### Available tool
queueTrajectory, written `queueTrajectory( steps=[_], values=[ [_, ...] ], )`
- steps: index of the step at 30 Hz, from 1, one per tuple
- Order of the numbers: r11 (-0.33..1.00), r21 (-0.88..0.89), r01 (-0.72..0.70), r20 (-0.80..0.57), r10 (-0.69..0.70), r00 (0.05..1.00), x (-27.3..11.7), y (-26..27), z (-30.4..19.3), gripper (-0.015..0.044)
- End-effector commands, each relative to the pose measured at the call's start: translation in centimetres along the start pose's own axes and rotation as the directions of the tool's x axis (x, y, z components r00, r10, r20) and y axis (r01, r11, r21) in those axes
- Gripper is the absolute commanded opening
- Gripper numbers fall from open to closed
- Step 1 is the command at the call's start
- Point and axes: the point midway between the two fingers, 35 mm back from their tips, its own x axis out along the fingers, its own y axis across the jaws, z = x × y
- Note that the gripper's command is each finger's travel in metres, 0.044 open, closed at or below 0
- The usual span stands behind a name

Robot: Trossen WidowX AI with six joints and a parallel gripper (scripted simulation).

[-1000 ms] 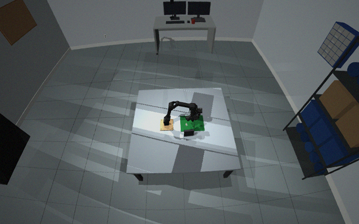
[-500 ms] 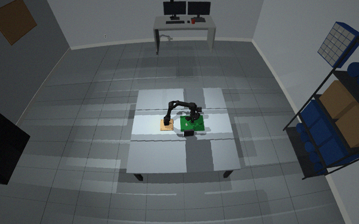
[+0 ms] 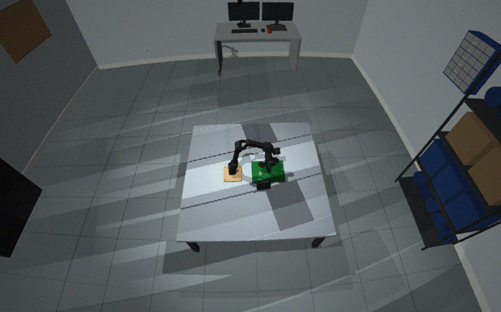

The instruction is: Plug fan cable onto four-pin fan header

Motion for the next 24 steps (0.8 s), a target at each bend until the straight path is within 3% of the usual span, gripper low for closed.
queueTrajectory(
  steps=[1, 24],
  values=[
    [1.000, 0.005, 0.015, 0.069, -0.015, 0.998, 0.33, 0.01, -0.19, 0.0000],
    [0.999, 0.033, 0.021, 0.396, -0.032, 0.918, 0.63, 0.31, -0.97, 0.0000]
  ],
)
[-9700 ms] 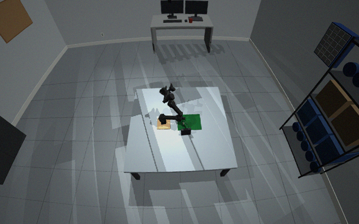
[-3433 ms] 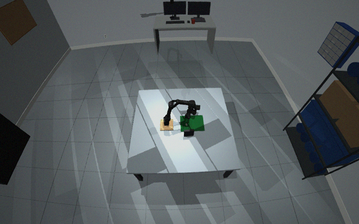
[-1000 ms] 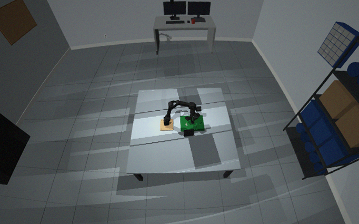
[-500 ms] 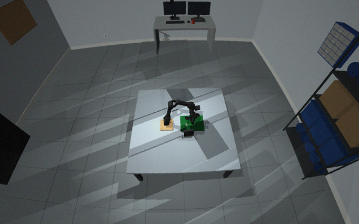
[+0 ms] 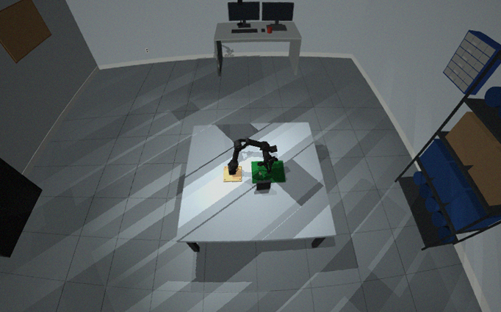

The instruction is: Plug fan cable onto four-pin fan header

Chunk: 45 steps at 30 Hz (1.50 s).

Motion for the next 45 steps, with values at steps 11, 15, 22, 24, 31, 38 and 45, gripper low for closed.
queueTrajectory(
  steps=[11, 15, 22, 24, 31, 38, 45],
  values=[
    [0.999, 0.030, -0.024, 0.219, 0.017, 0.976, -0.7, 0.0, -0.5, 0.0000],
    [0.999, 0.038, -0.037, 0.275, 0.025, 0.961, -0.9, -0.1, -0.6, 0.0000],
    [0.997, 0.052, -0.065, 0.370, 0.041, 0.928, -1.6, -0.2, -0.8, 0.0000],
    [0.996, 0.056, -0.075, 0.397, 0.046, 0.917, -1.8, -0.2, -0.9, 0.0000],
    [0.991, 0.067, -0.112, 0.487, 0.066, 0.871, -2.5, -0.4, -1.1, 0.0000],
    [0.985, 0.075, -0.155, 0.570, 0.086, 0.817, -3.4, -0.6, -1.4, 0.0000],
    [0.986, 0.072, -0.152, 0.563, 0.086, 0.822, -3.6, -0.6, -1.2, 0.0000]
  ],
)
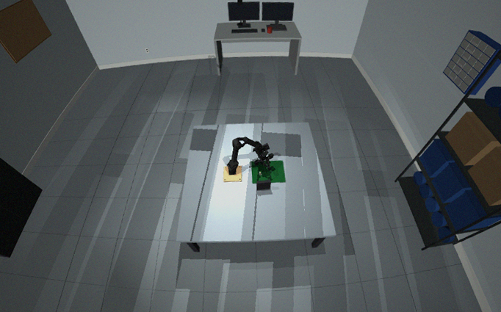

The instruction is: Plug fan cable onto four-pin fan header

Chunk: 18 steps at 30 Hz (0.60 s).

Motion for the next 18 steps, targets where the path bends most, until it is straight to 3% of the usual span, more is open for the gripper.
queueTrajectory(
  steps=[1, 18],
  values=[
    [1.000, -0.002, 0.002, -0.006, -0.002, 1.000, -0.03, 0.01, 0.41, 0.0000],
    [1.000, 0.002, 0.002, -0.004, -0.002, 1.000, -0.11, 0.02, 0.90, 0.0000]
  ],
)
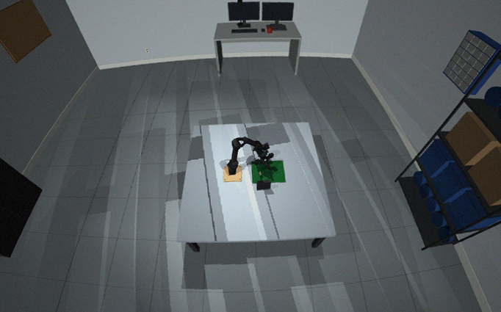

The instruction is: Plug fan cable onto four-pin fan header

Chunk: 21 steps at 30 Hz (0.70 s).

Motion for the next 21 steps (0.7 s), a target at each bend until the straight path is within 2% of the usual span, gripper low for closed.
queueTrajectory(
  steps=[1, 21],
  values=[
    [1.000, -0.001, 0.000, 0.001, 0.000, 1.000, 0.0, 0.0, 0.2, 0.0000],
    [1.000, 0.001, 0.000, 0.000, 0.000, 1.000, -0.2, 0.0, -1.2, 0.0000]
  ],
)
